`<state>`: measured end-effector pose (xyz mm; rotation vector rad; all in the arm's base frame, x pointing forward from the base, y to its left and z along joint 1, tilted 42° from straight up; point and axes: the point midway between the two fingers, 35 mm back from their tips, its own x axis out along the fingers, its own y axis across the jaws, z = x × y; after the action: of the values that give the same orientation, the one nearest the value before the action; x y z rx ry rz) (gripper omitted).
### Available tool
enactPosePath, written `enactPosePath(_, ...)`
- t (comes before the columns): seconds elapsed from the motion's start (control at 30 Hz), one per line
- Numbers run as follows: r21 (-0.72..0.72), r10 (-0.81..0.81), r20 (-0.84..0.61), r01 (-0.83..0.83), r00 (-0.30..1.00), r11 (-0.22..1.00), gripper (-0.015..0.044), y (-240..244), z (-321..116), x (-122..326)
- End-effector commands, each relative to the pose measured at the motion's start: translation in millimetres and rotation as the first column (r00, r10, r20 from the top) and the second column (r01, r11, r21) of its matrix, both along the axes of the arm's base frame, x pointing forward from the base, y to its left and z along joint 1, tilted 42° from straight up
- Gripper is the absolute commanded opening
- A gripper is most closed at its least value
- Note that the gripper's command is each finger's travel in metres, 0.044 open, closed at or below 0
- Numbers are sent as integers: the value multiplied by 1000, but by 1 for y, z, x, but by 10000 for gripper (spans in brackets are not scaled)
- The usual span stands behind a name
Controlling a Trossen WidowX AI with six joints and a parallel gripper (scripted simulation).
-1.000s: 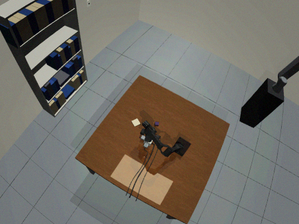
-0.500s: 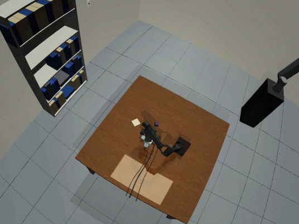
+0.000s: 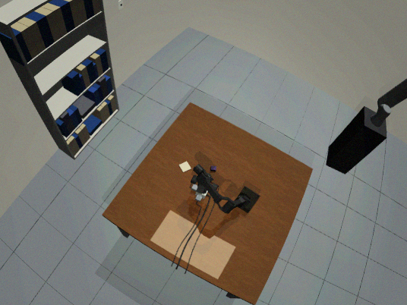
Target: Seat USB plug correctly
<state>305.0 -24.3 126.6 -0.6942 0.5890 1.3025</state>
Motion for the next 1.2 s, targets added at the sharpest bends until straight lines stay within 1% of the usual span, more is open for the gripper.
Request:
enactPosePath(0.0,4,-3,0,3,1000,1000,0,1,0,1)
enactPosePath(1.17,11,-5,-2,5,1000,1000,0,3,-3,2)
